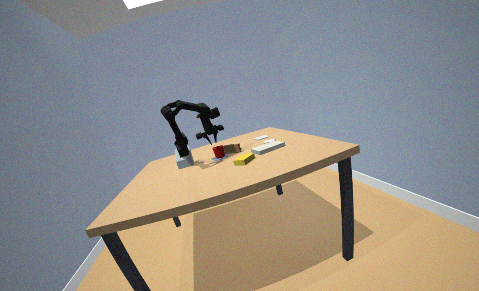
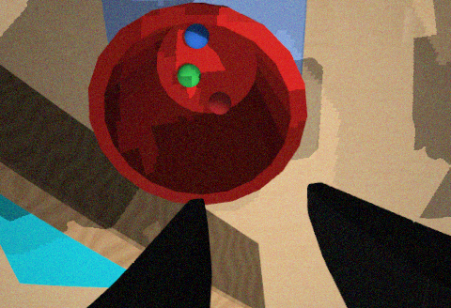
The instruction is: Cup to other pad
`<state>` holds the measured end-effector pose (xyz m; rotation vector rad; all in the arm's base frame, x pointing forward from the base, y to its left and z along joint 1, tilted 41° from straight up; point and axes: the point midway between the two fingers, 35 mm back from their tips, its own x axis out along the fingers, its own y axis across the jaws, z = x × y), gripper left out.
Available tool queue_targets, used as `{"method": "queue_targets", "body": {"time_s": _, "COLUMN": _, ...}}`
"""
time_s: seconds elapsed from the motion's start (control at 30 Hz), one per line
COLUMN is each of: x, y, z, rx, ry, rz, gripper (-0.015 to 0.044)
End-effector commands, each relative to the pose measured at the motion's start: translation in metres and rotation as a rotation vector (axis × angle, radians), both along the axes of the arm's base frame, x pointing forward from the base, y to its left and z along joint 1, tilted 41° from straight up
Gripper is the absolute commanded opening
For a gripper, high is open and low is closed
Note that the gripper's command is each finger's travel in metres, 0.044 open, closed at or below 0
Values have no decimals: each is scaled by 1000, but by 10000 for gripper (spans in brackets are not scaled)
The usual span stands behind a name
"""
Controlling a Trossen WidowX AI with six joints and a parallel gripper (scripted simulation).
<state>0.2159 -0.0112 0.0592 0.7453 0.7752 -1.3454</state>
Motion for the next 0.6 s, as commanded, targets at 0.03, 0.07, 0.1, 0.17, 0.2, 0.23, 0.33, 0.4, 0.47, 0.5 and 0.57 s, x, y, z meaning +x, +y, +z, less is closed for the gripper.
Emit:
{"method": "queue_targets", "body": {"time_s": 0.03, "x": -12, "y": -8, "z": 6, "rx": -121, "ry": 13, "rz": -116, "gripper": 148}}
{"method": "queue_targets", "body": {"time_s": 0.07, "x": -12, "y": -8, "z": 6, "rx": -121, "ry": 13, "rz": -116, "gripper": 148}}
{"method": "queue_targets", "body": {"time_s": 0.1, "x": -12, "y": -8, "z": 6, "rx": -121, "ry": 13, "rz": -116, "gripper": 148}}
{"method": "queue_targets", "body": {"time_s": 0.17, "x": -12, "y": -8, "z": 7, "rx": -121, "ry": 14, "rz": -116, "gripper": 148}}
{"method": "queue_targets", "body": {"time_s": 0.2, "x": -12, "y": -8, "z": 7, "rx": -121, "ry": 14, "rz": -116, "gripper": 148}}
{"method": "queue_targets", "body": {"time_s": 0.23, "x": -12, "y": -8, "z": 7, "rx": -121, "ry": 14, "rz": -116, "gripper": 148}}
{"method": "queue_targets", "body": {"time_s": 0.33, "x": -12, "y": -9, "z": 6, "rx": -120, "ry": 13, "rz": -116, "gripper": 148}}
{"method": "queue_targets", "body": {"time_s": 0.4, "x": -11, "y": -11, "z": 4, "rx": -120, "ry": 13, "rz": -116, "gripper": 148}}
{"method": "queue_targets", "body": {"time_s": 0.47, "x": -11, "y": -13, "z": 1, "rx": -119, "ry": 13, "rz": -115, "gripper": 148}}
{"method": "queue_targets", "body": {"time_s": 0.5, "x": -11, "y": -14, "z": 0, "rx": -119, "ry": 13, "rz": -115, "gripper": 148}}
{"method": "queue_targets", "body": {"time_s": 0.57, "x": -11, "y": -16, "z": -3, "rx": -119, "ry": 13, "rz": -115, "gripper": 148}}
